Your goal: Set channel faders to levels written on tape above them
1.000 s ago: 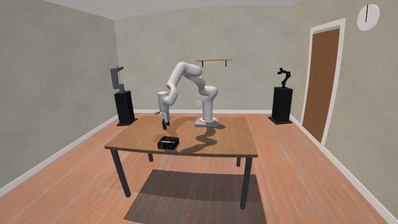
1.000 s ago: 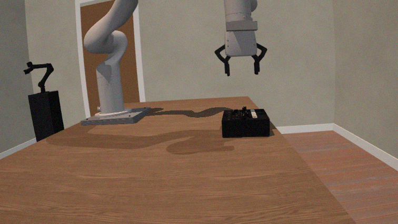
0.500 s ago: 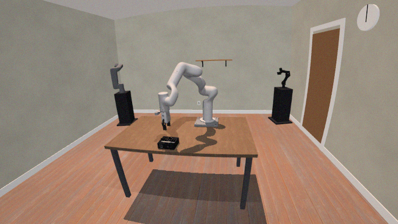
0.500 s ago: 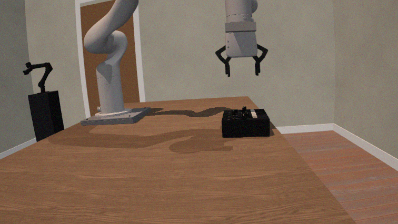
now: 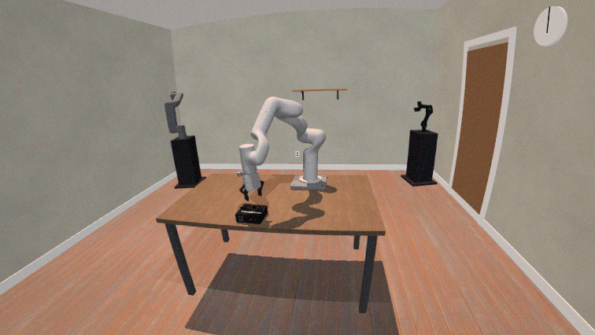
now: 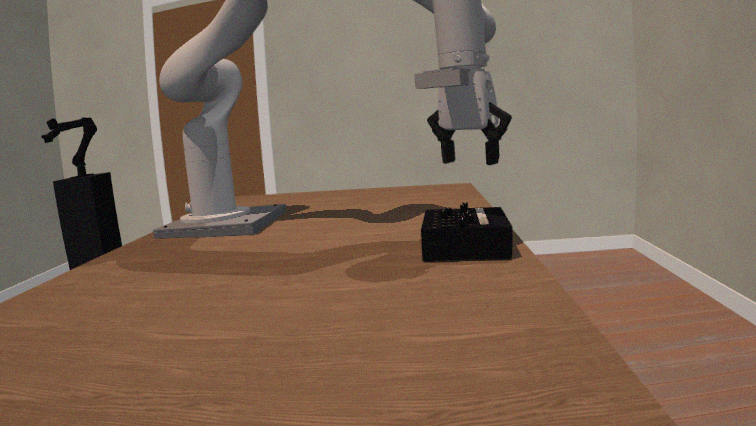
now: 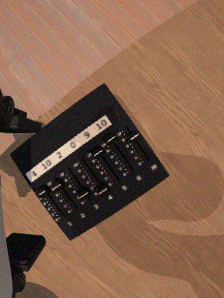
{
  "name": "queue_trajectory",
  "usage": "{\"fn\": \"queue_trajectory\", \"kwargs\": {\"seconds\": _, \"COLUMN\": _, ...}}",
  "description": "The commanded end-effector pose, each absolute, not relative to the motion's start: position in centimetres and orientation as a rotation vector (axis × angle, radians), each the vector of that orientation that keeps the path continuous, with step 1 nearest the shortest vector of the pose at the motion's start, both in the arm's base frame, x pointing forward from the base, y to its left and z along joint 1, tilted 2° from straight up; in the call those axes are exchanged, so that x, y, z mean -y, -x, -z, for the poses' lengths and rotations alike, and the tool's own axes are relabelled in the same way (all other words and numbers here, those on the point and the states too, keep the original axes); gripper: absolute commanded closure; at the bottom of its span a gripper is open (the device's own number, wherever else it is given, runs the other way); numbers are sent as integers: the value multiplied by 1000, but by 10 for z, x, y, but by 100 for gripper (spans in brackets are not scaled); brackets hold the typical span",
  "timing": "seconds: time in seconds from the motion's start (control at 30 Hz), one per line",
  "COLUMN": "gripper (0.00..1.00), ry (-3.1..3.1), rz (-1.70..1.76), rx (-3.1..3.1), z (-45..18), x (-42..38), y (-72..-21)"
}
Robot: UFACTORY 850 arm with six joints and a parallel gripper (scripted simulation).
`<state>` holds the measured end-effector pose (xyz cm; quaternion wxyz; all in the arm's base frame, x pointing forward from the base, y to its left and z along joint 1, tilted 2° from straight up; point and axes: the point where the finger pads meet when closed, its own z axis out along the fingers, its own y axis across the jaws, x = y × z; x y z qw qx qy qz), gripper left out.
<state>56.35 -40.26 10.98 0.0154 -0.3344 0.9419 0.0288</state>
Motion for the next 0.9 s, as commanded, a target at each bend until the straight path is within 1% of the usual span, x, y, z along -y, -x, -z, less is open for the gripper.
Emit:
{"fn": "queue_trajectory", "kwargs": {"seconds": 0.0, "gripper": 0, "ry": 630, "rz": -68, "rx": -3072, "z": -94, "x": 391, "y": -574}}
{"fn": "queue_trajectory", "kwargs": {"seconds": 0.33, "gripper": 0, "ry": -121, "rz": -73, "rx": -3139, "z": -73, "x": 375, "y": -585}}
{"fn": "queue_trajectory", "kwargs": {"seconds": 0.4, "gripper": 0, "ry": -121, "rz": -73, "rx": -3139, "z": -73, "x": 375, "y": -585}}
{"fn": "queue_trajectory", "kwargs": {"seconds": 0.43, "gripper": 0, "ry": -339, "rz": -58, "rx": -3138, "z": -72, "x": 375, "y": -585}}
{"fn": "queue_trajectory", "kwargs": {"seconds": 0.57, "gripper": 0, "ry": -427, "rz": -48, "rx": -3135, "z": -72, "x": 374, "y": -586}}
{"fn": "queue_trajectory", "kwargs": {"seconds": 0.6, "gripper": 100, "ry": -427, "rz": -48, "rx": -3135, "z": -72, "x": 374, "y": -586}}
{"fn": "queue_trajectory", "kwargs": {"seconds": 0.87, "gripper": 100, "ry": -427, "rz": -48, "rx": -3135, "z": -72, "x": 374, "y": -586}}
